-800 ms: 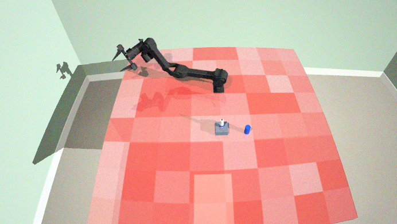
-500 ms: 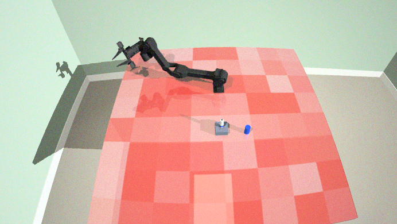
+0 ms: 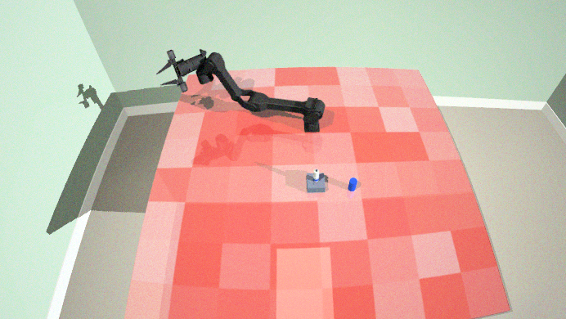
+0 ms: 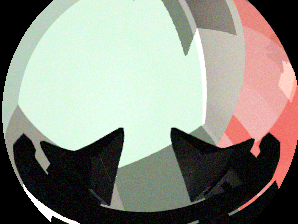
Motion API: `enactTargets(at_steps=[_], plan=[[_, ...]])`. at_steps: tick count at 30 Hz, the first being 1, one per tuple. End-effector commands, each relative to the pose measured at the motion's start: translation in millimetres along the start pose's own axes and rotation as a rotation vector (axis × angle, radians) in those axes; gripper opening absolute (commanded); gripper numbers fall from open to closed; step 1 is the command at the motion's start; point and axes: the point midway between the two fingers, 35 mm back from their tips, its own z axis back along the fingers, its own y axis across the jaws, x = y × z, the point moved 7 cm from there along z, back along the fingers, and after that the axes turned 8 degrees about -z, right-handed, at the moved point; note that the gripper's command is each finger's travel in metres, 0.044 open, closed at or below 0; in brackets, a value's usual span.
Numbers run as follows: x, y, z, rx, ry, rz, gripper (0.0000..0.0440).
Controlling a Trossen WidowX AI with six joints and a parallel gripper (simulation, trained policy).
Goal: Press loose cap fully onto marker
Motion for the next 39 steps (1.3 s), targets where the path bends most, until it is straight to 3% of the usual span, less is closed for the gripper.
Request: enactTargets(at_steps=[1,39], plan=[[-7,5,0,0.037,0.024,0.003,0.024],[-91,53,30,0.349,0.354,0.07,0.0295]])
